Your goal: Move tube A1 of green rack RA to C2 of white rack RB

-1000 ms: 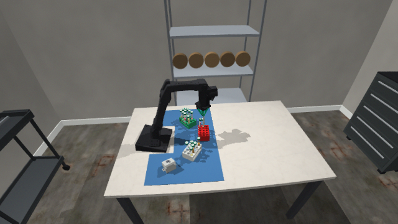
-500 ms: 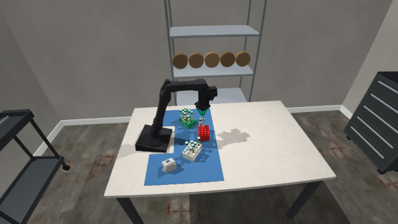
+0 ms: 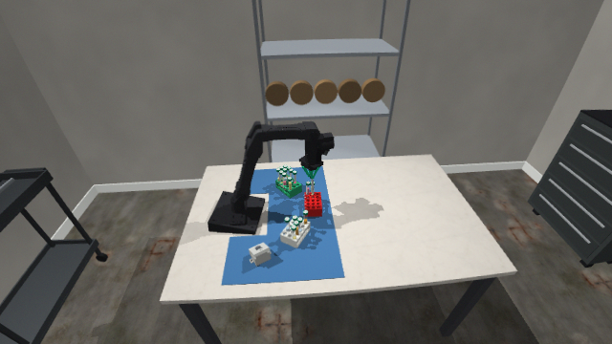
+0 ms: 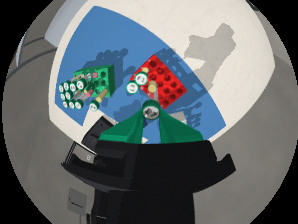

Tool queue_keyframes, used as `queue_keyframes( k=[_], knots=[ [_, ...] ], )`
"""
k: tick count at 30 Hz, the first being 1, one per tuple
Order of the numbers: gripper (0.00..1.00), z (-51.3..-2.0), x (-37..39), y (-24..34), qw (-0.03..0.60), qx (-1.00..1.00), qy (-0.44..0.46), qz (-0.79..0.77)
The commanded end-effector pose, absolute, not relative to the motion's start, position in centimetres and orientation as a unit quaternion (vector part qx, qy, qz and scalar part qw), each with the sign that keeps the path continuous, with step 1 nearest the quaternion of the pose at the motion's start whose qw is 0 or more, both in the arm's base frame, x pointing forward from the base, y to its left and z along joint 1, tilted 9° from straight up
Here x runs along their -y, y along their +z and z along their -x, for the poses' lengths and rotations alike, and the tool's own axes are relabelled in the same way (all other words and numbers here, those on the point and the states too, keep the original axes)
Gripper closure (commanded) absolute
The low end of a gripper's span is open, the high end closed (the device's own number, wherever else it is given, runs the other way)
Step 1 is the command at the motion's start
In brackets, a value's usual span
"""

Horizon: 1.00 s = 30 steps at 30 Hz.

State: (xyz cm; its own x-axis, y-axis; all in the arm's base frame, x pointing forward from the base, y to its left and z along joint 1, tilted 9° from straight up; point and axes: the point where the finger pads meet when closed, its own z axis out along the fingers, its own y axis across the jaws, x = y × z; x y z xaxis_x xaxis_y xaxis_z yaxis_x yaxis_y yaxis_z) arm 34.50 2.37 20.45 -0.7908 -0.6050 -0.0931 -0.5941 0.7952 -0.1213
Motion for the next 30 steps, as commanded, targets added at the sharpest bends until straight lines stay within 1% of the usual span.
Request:
queue_keyframes(
  k=[1, 30],
  knots=[
    [1.0, -34.75, -2.41, 20.85, 0.074, -0.944, -0.045, 0.317],
    [1.0, -34.99, -2.37, 20.05, 0.075, -0.944, -0.045, 0.317]
  ],
)
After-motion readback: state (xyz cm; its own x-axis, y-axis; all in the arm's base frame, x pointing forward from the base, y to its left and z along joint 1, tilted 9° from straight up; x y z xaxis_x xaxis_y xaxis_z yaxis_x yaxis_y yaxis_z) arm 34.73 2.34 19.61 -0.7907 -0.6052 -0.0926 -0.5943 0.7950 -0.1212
